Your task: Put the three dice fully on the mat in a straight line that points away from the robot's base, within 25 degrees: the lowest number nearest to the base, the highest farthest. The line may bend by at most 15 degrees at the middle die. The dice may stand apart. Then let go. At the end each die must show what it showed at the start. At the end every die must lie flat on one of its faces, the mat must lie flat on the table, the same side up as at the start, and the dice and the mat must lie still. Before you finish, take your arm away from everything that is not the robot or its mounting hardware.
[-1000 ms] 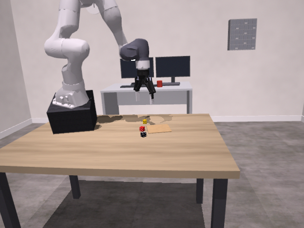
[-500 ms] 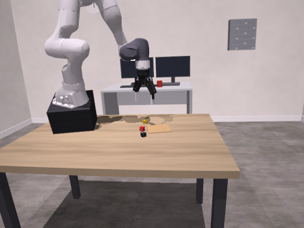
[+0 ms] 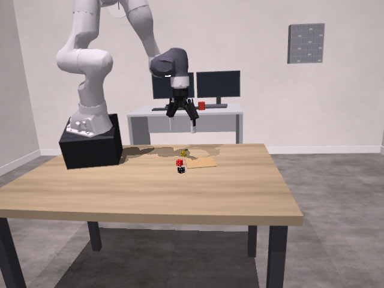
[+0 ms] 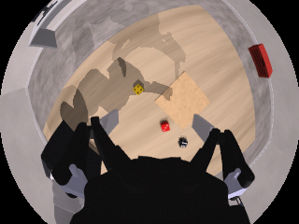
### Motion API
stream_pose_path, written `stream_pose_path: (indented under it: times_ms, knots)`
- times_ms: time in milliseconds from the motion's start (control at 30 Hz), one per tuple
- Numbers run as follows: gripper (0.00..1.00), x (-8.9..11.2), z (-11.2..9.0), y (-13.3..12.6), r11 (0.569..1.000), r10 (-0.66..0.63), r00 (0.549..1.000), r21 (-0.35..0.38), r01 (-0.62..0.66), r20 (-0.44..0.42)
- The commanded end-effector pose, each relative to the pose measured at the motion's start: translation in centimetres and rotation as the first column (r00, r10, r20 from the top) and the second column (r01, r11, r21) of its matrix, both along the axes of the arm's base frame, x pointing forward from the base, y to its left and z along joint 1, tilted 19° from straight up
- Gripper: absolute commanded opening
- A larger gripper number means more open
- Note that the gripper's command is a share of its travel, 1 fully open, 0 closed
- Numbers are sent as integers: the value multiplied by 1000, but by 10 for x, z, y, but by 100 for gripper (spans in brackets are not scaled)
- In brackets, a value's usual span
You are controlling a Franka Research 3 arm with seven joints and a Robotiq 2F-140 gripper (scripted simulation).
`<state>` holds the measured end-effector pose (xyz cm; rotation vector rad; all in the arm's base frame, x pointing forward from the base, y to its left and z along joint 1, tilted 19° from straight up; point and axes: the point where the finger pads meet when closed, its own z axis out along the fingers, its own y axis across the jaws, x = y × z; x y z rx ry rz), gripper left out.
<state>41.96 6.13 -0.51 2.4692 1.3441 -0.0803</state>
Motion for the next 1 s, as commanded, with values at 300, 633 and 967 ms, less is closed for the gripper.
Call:
stream_pose_path:
  times_ms: [300, 633, 967]
  knots:
    - [100, -1, 14, -57, 974, 224, 972, -13, -226, -75]
    - [100, -6, 16, -77, 954, 297, 949, -8, -300, -105]
    - [100, -6, 16, -77, 954, 297, 949, -8, -300, -105]
